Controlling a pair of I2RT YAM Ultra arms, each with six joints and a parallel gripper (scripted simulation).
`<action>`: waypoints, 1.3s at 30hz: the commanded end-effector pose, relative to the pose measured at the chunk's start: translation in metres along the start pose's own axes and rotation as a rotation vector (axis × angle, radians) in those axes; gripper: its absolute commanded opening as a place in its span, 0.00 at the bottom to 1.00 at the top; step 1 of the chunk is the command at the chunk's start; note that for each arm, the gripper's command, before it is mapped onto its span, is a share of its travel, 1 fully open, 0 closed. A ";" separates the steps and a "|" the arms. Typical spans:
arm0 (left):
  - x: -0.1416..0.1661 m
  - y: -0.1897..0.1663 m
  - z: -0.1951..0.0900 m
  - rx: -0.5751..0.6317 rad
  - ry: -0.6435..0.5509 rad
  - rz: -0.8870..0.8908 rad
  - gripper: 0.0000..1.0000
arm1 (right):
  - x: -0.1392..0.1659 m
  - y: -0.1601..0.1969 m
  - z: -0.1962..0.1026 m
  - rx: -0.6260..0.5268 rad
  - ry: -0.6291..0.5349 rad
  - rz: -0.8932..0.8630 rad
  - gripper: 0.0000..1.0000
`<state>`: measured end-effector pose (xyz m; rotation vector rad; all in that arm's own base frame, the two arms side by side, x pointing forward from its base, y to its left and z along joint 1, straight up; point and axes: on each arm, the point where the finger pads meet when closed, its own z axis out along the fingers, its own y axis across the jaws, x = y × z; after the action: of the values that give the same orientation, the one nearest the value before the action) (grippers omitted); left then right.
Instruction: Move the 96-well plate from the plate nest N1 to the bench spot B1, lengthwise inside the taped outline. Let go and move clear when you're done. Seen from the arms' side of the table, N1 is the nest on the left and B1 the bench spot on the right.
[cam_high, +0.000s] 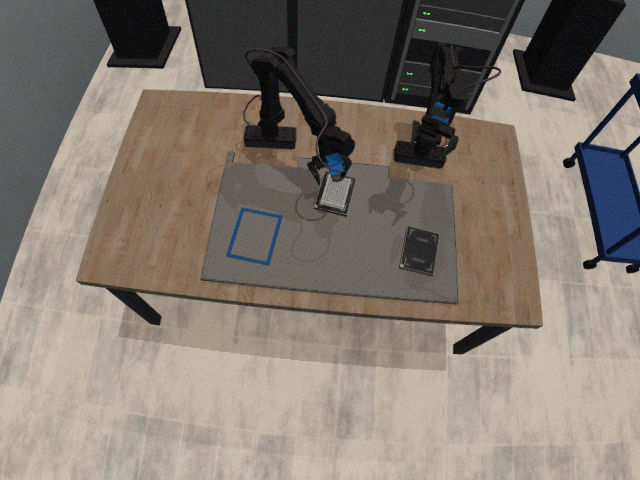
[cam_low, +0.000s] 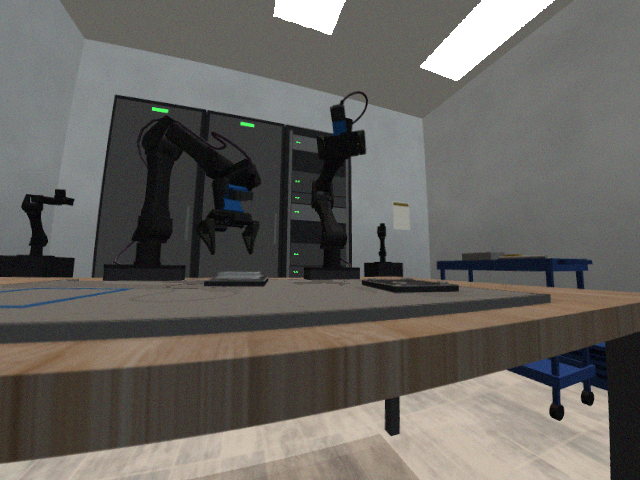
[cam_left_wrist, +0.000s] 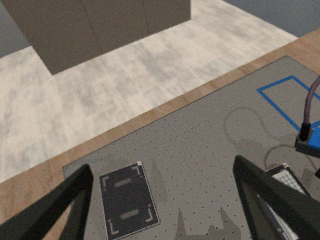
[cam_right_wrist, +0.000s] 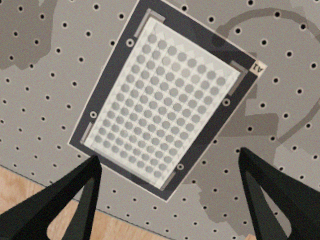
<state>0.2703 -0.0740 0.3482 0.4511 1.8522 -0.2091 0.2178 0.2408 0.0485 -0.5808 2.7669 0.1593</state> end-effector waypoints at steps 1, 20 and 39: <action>0.033 -0.048 -0.039 0.190 0.143 0.046 1.00 | -0.001 0.001 -0.005 0.062 0.103 0.211 1.00; 0.087 -0.120 -0.138 0.485 0.220 0.120 1.00 | -0.024 0.013 0.002 0.140 0.309 0.629 1.00; 0.086 -0.119 -0.136 0.483 0.222 0.118 1.00 | -0.020 0.010 0.027 0.139 0.294 0.615 1.00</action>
<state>0.0864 -0.1147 0.2957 0.9369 1.9964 -0.5360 0.2354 0.2656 0.0362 0.2895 3.1261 0.0082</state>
